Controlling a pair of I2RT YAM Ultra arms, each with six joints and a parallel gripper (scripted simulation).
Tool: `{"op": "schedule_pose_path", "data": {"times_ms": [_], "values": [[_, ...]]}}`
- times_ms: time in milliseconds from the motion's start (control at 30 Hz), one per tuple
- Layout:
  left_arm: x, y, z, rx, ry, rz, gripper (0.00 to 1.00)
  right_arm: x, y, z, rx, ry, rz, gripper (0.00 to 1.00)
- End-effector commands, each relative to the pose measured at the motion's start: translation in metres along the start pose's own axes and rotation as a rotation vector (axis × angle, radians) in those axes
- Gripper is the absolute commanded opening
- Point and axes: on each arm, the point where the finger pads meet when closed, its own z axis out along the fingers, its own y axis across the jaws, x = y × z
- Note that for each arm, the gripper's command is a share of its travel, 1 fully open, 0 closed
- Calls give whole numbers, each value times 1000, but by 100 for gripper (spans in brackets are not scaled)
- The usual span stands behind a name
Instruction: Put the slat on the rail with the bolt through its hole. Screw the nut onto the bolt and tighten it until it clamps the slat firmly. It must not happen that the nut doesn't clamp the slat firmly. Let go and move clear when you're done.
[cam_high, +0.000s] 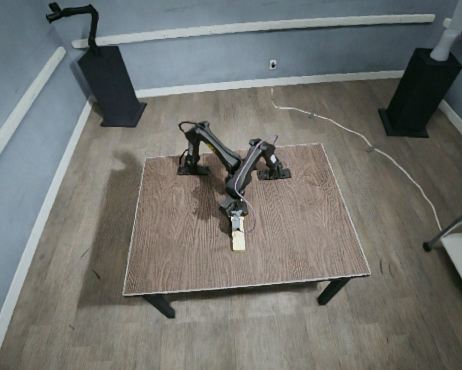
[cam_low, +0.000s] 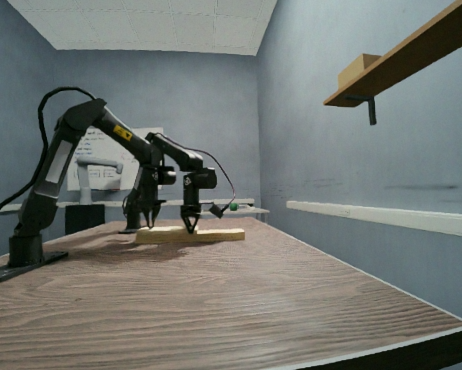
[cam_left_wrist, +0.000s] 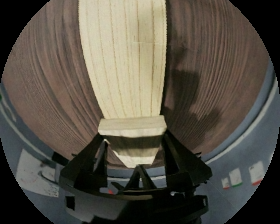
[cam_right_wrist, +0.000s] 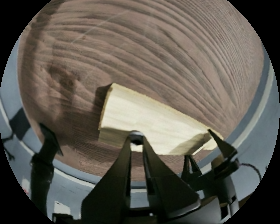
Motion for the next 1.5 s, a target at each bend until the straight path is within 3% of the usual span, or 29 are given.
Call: {"op": "schedule_pose_path", "data": {"times_ms": [0, 100, 600, 667, 1467], "values": [[-2, -2, -5, 9, -12, 0, 72, -1, 0, -3, 2, -6, 118, 12], [-2, -2, -5, 9, -12, 0, 72, -1, 0, -3, 2, -6, 158, 12], [-2, -2, -5, 9, -12, 0, 72, -1, 0, -3, 0, -8, 757, 12], [-2, -2, -5, 9, -12, 0, 72, -1, 0, -3, 0, -8, 757, 12], [-2, -2, -5, 9, -12, 0, 72, -1, 0, -3, -6, -10, 1635, 12]]}}
